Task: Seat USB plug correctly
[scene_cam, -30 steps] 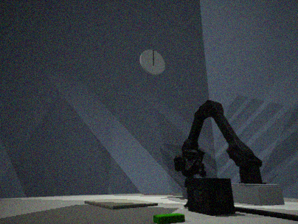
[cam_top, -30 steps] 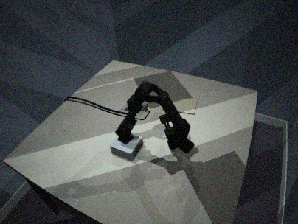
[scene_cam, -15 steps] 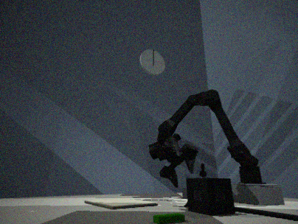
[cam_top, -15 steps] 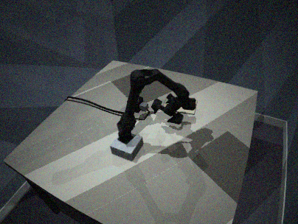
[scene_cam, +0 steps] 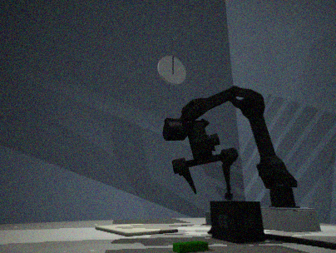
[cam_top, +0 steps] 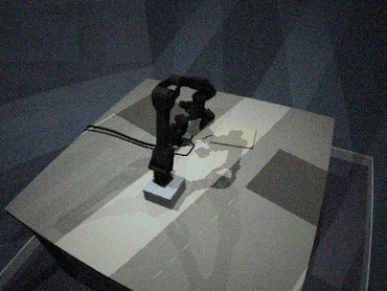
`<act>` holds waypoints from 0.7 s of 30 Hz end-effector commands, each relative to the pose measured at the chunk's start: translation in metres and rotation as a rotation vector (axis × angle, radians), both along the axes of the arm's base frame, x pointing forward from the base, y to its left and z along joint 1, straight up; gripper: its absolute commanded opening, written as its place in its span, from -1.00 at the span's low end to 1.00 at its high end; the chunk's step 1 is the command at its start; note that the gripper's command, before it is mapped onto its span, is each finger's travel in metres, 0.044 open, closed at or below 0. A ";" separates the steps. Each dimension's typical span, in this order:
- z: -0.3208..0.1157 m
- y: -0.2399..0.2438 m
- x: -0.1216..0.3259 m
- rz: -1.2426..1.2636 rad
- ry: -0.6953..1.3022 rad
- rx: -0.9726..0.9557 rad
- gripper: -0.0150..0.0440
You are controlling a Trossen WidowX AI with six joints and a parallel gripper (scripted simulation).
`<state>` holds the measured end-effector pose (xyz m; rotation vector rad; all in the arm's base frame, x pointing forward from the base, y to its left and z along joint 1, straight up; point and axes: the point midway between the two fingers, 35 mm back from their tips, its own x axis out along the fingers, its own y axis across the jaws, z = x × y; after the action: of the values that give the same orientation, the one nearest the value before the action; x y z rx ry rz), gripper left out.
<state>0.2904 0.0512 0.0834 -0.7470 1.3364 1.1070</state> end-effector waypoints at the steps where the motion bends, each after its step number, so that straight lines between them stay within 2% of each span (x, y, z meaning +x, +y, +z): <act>1: 0.014 0.038 0.004 0.198 -0.075 -0.068 1.00; 7: 0.033 0.101 0.002 0.481 -0.185 -0.150 1.00; 21: 0.028 0.101 0.001 0.489 -0.189 -0.152 1.00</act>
<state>0.2915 0.1535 0.1149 -1.2957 1.1088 1.2822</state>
